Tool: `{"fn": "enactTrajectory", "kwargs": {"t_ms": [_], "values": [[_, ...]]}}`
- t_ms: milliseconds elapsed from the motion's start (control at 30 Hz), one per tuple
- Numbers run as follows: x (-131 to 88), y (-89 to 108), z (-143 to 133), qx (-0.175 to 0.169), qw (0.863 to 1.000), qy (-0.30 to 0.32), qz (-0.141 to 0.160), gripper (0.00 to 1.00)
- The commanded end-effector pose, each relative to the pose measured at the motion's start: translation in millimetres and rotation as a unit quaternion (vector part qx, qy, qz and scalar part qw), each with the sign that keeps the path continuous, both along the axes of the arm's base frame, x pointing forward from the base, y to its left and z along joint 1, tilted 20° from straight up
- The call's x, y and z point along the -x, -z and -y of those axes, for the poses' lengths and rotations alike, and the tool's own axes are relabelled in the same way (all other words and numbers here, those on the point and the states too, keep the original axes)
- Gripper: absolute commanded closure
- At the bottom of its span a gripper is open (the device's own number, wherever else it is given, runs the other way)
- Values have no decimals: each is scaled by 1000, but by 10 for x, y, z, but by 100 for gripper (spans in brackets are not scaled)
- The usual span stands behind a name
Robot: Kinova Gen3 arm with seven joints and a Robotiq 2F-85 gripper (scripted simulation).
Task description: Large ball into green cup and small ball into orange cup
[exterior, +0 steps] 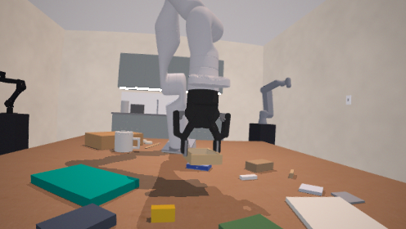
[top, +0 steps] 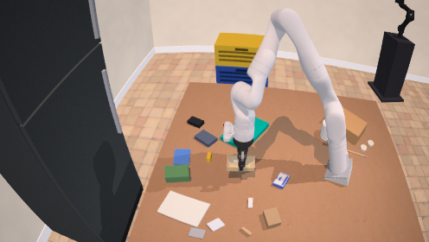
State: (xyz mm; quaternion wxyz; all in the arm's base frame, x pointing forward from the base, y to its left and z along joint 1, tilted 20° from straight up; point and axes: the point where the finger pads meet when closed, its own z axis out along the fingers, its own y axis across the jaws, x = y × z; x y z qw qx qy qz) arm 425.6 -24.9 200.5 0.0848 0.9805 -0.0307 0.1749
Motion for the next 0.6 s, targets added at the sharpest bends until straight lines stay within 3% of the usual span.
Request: {"fn": "enactTrajectory", "kwargs": {"t_ms": [0,567], "values": [[-8,-12,-2,-1,1000,2,-12,28],[-11,-13,0,-6,1000,1,-18,28]]}}
